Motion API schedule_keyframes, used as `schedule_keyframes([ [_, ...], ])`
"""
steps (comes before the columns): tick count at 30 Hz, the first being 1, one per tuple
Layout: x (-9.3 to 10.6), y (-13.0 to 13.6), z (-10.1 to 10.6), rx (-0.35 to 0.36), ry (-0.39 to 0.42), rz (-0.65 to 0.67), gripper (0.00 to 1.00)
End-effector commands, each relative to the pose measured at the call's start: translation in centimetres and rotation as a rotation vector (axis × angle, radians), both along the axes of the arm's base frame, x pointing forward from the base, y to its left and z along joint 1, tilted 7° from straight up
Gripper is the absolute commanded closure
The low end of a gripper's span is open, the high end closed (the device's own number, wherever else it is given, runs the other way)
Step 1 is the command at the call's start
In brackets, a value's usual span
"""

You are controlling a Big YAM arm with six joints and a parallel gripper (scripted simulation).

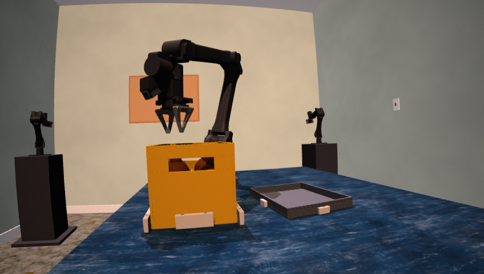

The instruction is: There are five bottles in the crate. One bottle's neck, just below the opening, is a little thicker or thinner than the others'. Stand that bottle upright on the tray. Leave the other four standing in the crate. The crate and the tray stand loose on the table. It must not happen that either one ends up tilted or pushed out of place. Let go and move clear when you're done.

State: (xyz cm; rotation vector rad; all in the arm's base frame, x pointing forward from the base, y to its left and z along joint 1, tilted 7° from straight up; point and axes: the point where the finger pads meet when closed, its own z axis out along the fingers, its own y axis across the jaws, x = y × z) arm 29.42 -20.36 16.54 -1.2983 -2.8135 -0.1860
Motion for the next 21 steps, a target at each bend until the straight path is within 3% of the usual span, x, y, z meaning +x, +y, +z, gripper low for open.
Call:
schedule_keyframes([
  [1, 0.6, 0.1, -0.7, 0.000, -0.002, -0.001, 0.39],
  [5, 0.6, 0.0, -1.0, 0.001, -0.002, -0.004, 0.39],
  [6, 2.2, -1.2, 1.0, -0.035, -0.050, -0.003, 0.39],
  [9, 0.7, 0.2, -1.5, 0.001, -0.002, -0.001, 0.39],
  [21, 0.9, 0.1, -2.3, -0.004, -0.009, -0.004, 0.39],
])
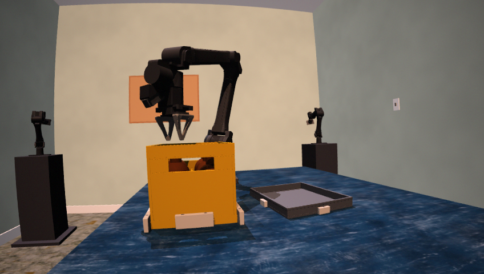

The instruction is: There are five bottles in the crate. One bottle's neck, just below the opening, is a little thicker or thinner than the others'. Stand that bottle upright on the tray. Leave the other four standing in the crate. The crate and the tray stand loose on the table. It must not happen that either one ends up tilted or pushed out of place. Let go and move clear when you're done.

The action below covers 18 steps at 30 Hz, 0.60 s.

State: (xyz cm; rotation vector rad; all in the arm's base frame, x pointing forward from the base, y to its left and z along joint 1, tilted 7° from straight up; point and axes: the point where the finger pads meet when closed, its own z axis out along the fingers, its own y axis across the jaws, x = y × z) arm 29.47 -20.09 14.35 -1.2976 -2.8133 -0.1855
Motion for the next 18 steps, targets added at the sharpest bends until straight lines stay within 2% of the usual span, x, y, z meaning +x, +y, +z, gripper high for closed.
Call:
schedule_keyframes([
  [1, 0.8, -0.2, -0.1, -0.004, -0.010, -0.004, 0.39],
  [2, 1.5, -0.7, 0.9, -0.022, -0.034, -0.002, 0.39],
  [6, 0.5, 0.1, -0.6, 0.003, -0.001, -0.002, 0.39],
  [9, 1.0, -0.3, -0.2, -0.008, -0.015, -0.003, 0.39],
  [18, 0.8, -0.1, -0.1, -0.005, -0.011, -0.002, 0.39],
])
